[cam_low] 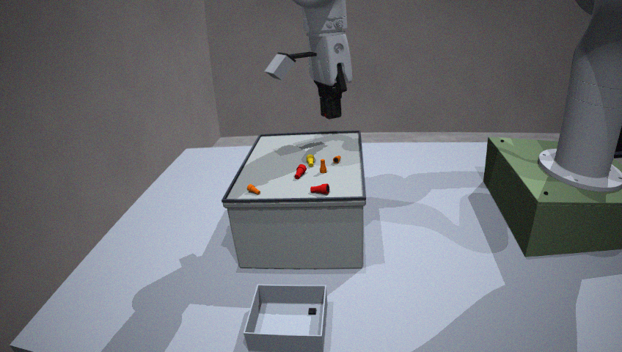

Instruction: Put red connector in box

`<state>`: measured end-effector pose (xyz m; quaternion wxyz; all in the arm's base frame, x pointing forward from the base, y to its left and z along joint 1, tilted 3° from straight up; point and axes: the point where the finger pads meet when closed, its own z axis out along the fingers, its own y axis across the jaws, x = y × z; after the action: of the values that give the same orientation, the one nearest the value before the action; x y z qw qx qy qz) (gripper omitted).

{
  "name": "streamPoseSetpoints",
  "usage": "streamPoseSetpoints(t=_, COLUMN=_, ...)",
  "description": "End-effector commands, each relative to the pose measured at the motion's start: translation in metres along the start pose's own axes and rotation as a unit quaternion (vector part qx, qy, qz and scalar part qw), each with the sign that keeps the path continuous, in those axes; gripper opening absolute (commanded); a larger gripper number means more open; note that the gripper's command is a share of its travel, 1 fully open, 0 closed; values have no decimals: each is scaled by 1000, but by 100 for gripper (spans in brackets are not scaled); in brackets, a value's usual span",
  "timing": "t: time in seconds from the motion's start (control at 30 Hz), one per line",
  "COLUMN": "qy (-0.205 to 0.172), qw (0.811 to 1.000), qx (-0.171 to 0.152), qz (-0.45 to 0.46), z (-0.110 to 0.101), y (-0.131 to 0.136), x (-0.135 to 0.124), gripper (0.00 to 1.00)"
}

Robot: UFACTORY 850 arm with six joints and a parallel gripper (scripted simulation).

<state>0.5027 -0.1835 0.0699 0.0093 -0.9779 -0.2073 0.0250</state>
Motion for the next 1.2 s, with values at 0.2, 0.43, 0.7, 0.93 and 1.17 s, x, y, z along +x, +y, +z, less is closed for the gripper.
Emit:
streamPoseSetpoints(t=0.2, qy=1, qw=1000, qx=0, qz=0, z=-22, y=0, x=0, gripper=2)
streamPoseSetpoints(t=0.43, qy=1, qw=1000, qx=0, qz=0, z=-22, y=0, x=0, gripper=2)
streamPoseSetpoints(t=0.7, qy=1, qw=1000, qx=0, qz=0, z=-22, y=-1, x=1, gripper=2)
streamPoseSetpoints(t=0.93, qy=1, qw=1000, qx=0, qz=0, z=-22, y=-9, x=8, gripper=2)
streamPoseSetpoints(t=1.17, qy=1, qw=1000, qx=0, qz=0, z=-22, y=-21, x=18, gripper=2)
